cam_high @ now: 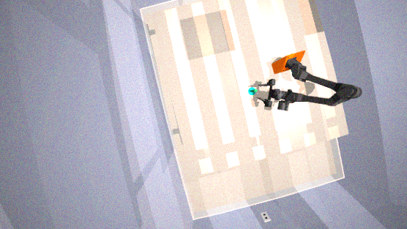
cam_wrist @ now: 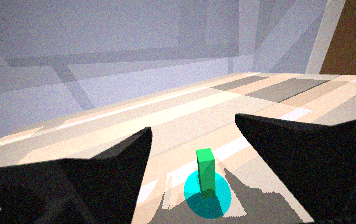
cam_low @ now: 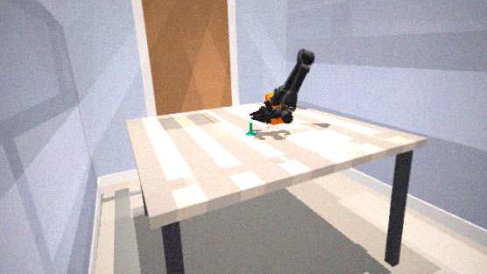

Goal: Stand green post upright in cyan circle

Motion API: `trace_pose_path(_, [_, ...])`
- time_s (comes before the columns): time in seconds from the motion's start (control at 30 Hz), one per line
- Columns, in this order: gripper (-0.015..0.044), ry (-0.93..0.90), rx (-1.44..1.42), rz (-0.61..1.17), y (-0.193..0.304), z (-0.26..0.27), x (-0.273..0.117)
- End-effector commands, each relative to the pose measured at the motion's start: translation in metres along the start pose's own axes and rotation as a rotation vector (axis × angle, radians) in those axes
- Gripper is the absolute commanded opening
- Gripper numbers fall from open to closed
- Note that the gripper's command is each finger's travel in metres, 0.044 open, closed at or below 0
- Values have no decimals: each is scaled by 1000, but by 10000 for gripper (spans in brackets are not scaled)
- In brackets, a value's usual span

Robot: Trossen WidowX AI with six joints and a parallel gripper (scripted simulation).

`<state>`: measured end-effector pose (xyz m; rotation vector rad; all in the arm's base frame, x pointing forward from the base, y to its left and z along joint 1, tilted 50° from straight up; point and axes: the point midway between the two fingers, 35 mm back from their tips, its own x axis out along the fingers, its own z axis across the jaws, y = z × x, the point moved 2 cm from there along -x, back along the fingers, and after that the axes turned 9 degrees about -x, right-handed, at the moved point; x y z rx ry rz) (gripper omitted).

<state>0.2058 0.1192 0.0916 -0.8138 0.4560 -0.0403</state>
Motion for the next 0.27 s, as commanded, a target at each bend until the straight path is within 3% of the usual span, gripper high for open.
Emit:
trace_pose_path(0.0, [400,-1,-4,4,-13,-5,-2])
trace_pose_path(0.23, [400,-7,-5,-2,-34,-12,-4])
